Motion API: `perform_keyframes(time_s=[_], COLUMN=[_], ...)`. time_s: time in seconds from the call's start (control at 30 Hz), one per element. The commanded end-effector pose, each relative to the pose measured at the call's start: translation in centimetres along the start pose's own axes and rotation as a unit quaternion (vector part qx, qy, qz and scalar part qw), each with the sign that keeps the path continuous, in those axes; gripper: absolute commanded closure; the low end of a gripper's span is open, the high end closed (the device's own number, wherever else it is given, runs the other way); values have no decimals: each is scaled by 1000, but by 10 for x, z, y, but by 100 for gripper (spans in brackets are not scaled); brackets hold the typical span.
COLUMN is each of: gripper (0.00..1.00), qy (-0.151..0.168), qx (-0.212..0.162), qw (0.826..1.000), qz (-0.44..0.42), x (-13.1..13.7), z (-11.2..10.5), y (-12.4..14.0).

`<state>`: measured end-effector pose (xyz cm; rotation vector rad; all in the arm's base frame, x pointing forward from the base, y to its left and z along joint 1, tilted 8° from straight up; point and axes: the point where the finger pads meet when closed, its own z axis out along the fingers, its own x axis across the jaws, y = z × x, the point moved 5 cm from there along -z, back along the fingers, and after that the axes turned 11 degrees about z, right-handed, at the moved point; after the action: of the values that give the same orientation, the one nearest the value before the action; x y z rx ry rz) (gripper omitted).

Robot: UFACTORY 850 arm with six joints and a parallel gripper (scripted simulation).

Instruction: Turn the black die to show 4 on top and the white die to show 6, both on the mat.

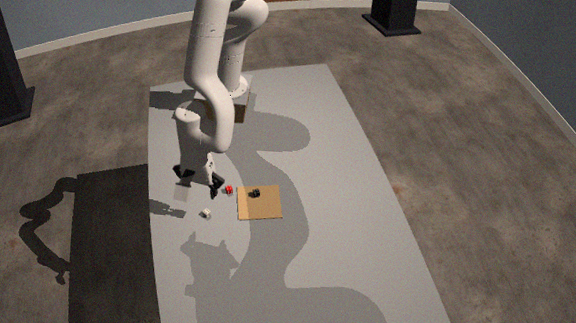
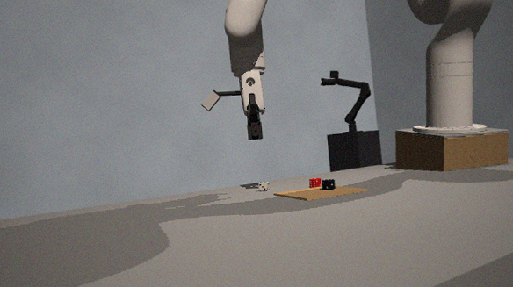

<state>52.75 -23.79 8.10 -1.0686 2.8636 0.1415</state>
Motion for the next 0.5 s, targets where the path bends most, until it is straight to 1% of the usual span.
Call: perform_keyframes(time_s=[0.0, 0.1, 0.2, 0.23, 0.27, 0.33, 0.47], gripper=[0, 0, 0, 0, 0, 0, 0], qy=[-9, -9, -9, -9, -9, -9, -8], qx=[2, 2, 2, 3, 3, 3, 4], qw=[997, 991, 989, 983, 979, 974, 955], qz=[-74, -135, -147, -186, -205, -225, -296], x=[0, 0, 0, 0, 0, 0, -1], z=[3, 7, 8, 10, 11, 12, 16], y=[0, 1, 2, 2, 3, 3, 5])
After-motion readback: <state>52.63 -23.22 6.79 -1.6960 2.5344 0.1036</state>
